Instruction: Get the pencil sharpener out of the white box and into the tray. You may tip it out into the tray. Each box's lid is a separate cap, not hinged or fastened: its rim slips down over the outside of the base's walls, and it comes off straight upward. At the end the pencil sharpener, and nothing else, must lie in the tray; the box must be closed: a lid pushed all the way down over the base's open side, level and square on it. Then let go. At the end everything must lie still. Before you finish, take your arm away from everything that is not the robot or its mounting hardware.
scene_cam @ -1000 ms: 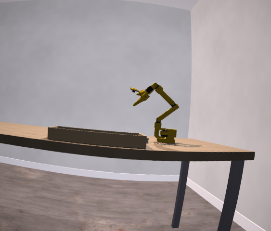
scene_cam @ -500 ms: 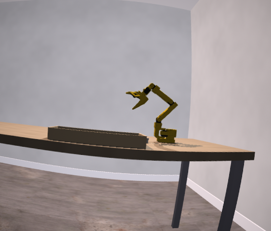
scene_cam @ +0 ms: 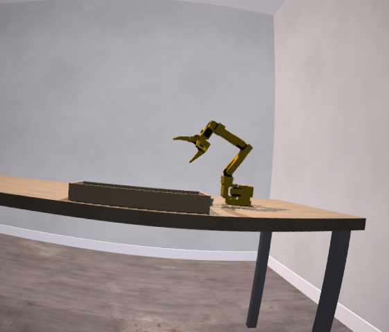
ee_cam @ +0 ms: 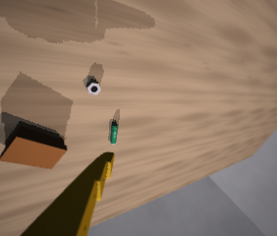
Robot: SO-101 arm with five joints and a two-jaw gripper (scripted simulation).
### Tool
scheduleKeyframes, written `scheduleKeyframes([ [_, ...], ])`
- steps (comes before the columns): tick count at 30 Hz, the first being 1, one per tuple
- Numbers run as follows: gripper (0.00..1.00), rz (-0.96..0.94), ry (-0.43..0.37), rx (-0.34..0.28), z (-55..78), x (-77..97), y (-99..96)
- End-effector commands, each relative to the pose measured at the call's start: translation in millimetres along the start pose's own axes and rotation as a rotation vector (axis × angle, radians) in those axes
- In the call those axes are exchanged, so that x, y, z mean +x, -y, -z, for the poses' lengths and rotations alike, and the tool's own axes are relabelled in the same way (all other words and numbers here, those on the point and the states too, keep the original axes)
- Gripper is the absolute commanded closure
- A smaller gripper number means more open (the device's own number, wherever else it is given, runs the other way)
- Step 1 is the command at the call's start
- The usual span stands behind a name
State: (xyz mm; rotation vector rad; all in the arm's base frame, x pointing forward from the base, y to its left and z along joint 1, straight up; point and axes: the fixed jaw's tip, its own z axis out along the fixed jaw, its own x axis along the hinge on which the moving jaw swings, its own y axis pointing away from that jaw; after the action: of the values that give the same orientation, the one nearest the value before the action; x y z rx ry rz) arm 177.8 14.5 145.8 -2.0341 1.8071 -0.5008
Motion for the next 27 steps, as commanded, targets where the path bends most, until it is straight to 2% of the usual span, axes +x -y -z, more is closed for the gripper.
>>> scheduleKeyframes([
  [1, 0.35, 0.124, 0.014, 0.002, -1.1, -3.9, 2.3],
  [14, 0.43, 0.823, 0.113, -0.086, -17.7, -24.6, -3.7],
  [16, 0.44, 0.928, 0.133, -0.096, -20.1, -27.9, -4.7],
  [18, 0.44, 0.928, 0.133, -0.096, -20.1, -27.9, -4.7],
  [27, 0.49, 1.385, 0.228, -0.123, -30.0, -43.0, -10.2],
])
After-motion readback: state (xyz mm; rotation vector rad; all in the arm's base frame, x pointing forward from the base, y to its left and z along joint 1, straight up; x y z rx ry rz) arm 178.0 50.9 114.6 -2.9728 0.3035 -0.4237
